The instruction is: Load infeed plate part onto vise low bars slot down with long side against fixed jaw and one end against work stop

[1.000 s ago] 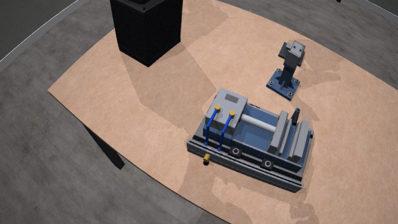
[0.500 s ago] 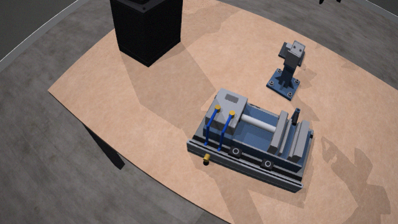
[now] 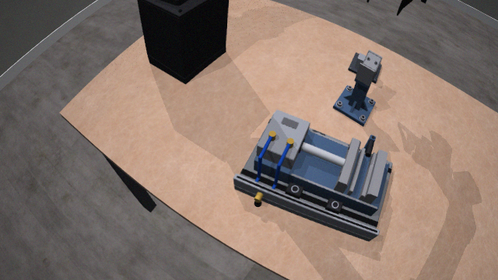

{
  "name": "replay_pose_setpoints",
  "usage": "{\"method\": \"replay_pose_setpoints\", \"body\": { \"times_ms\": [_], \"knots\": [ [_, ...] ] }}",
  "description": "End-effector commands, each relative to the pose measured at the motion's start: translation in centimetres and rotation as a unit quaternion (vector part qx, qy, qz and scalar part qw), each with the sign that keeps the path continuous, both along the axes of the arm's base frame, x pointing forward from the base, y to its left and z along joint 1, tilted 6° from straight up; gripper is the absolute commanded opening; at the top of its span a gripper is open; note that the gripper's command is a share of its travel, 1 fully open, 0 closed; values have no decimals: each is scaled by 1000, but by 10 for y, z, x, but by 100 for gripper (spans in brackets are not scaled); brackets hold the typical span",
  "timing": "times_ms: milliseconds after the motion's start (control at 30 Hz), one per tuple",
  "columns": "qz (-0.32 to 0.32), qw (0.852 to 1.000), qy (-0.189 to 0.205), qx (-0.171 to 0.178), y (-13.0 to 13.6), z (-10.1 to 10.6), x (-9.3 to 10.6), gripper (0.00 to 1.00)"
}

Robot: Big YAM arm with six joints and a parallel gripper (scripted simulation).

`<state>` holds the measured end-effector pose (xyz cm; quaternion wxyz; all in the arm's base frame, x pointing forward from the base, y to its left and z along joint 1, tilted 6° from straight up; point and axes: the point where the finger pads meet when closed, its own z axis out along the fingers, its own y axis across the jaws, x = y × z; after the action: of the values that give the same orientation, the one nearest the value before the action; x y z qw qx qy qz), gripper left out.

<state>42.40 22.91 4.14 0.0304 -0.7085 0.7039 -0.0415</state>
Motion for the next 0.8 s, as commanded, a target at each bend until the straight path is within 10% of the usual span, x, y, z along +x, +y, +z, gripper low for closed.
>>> {"method": "replay_pose_setpoints", "body": {
  "times_ms": [0, 767],
  "knots": [
    [8, 1000, -22, 14, 12, 17, 23, 81],
    [6, 1000, -9, 7, 5, 7, 9, 81]
  ]
}}
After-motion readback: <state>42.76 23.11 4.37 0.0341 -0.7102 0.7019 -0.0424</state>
